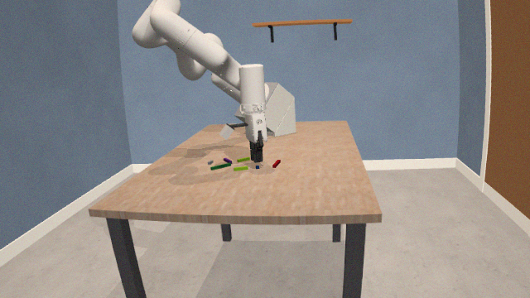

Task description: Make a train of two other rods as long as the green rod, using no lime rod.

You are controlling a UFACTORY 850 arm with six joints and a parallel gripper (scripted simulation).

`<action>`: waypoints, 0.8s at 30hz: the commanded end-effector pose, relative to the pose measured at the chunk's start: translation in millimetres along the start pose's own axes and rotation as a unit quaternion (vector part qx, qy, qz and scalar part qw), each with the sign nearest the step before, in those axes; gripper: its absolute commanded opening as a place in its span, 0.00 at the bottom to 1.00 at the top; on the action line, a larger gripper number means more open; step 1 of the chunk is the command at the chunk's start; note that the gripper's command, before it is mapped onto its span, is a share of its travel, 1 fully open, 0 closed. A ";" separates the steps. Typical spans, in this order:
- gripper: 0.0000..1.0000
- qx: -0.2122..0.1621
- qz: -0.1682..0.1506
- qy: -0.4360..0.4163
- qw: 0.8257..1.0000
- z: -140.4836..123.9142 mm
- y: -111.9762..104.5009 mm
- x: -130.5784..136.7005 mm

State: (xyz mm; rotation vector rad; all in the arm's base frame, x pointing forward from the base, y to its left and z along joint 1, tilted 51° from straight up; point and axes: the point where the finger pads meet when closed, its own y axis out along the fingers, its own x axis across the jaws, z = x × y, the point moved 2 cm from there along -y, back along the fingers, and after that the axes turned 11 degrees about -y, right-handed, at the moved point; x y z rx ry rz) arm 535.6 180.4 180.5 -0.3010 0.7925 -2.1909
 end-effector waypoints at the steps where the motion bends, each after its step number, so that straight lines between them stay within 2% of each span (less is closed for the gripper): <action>1: 0.24 0.000 0.001 0.000 1.000 0.2 4.8 -0.6; 24: 0.24 0.000 0.001 0.000 1.000 0.2 11.1 -0.7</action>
